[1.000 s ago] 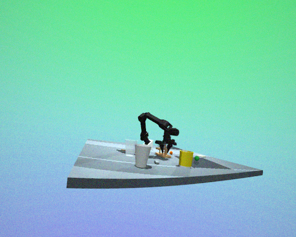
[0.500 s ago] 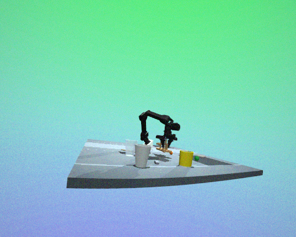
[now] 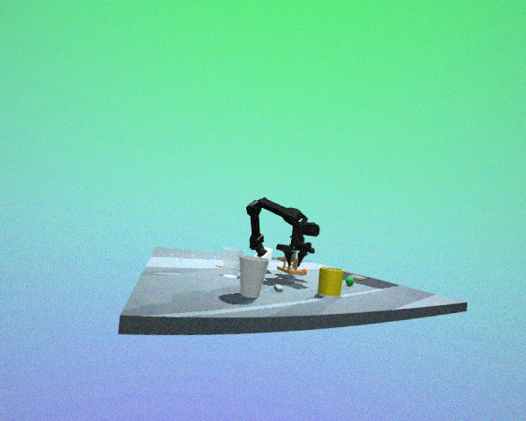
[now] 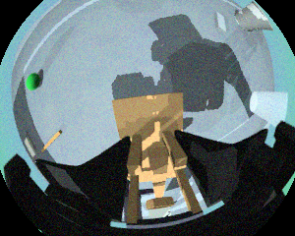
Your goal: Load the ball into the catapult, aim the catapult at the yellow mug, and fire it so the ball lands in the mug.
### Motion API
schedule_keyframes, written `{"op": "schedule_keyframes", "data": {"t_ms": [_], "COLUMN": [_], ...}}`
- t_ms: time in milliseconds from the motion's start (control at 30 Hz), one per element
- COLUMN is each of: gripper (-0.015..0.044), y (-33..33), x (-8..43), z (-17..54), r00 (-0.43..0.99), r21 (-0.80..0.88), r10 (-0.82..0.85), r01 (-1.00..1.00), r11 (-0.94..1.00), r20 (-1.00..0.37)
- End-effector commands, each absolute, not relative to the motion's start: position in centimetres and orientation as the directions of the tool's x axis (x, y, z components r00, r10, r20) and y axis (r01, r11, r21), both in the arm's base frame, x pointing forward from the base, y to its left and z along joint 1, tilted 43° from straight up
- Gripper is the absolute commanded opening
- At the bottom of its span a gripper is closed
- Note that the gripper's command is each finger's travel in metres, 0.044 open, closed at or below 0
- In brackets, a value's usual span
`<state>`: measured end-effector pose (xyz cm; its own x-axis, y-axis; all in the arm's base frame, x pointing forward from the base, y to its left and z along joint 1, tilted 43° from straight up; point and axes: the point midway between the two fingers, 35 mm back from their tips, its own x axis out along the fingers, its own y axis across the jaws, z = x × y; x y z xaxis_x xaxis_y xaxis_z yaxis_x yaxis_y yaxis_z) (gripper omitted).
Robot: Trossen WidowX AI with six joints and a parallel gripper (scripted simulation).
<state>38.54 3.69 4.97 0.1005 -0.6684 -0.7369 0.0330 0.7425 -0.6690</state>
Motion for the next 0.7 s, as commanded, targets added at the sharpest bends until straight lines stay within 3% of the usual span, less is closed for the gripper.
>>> {"op": "schedule_keyframes", "data": {"t_ms": [0, 667], "gripper": [0.0000, 0.0000], "y": [3.6, 2.1], "x": [38.6, 38.8], "z": [4.5, 3.2], "r00": [0.109, 0.101], "r21": [-0.670, -0.669], "r10": [-0.668, -0.669], "r01": [0.023, 0.032], "r11": [0.742, 0.742], "r20": [-0.736, -0.737]}}
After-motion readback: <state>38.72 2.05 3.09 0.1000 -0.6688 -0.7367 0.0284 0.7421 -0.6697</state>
